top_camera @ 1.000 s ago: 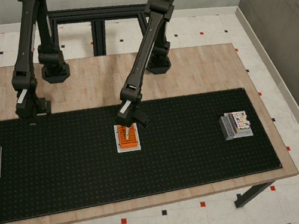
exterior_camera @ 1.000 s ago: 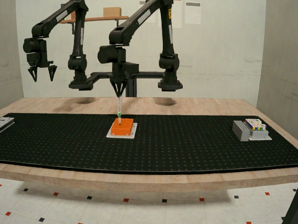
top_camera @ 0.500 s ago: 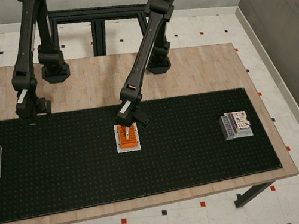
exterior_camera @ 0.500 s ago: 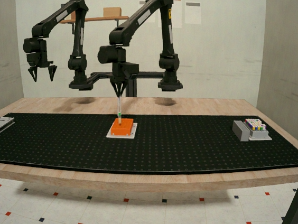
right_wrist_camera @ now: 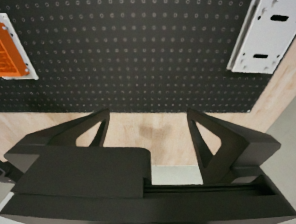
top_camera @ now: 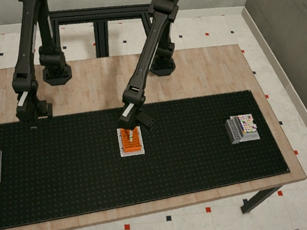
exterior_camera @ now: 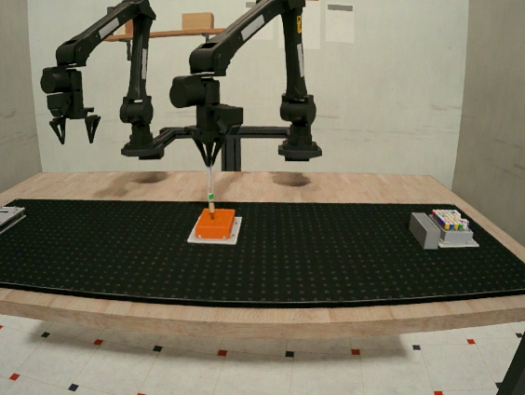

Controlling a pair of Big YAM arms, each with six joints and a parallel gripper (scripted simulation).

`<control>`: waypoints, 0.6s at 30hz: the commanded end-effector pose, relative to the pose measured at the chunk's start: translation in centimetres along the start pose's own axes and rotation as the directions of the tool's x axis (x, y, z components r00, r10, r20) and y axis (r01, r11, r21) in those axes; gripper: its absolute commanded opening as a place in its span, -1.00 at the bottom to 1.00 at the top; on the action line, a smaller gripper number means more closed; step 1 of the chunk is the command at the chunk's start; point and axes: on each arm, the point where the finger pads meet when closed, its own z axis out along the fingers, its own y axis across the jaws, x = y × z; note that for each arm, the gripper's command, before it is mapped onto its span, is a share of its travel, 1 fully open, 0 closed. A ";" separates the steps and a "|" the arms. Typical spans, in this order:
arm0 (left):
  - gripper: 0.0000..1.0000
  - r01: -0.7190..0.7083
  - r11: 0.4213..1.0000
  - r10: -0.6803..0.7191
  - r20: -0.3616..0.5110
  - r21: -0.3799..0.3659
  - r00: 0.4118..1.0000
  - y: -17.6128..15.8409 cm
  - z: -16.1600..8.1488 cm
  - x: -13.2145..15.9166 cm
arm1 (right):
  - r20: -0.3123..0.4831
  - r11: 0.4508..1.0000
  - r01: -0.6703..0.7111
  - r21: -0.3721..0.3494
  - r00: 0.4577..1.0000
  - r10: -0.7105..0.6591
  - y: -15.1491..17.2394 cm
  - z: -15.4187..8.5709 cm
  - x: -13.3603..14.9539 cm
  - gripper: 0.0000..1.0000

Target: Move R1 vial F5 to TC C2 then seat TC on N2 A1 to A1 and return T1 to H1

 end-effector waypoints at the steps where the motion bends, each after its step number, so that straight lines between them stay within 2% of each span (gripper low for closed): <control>1: -0.82 -0.001 0.995 -0.003 0.032 0.105 0.999 -3.2 -3.7 -0.4 | -0.014 1.000 0.008 -0.004 1.000 -0.008 0.0 0.0 -0.1 1.00; 11: -0.82 -0.004 0.994 0.000 0.035 0.109 0.999 -3.3 -3.6 -0.2 | -0.014 1.000 0.008 -0.004 1.000 -0.008 0.0 0.0 -0.1 1.00; 18: -0.82 -0.003 0.996 0.001 0.030 0.089 1.000 -2.4 -2.7 0.1 | -0.014 1.000 0.008 -0.004 1.000 -0.008 0.0 0.0 -0.1 1.00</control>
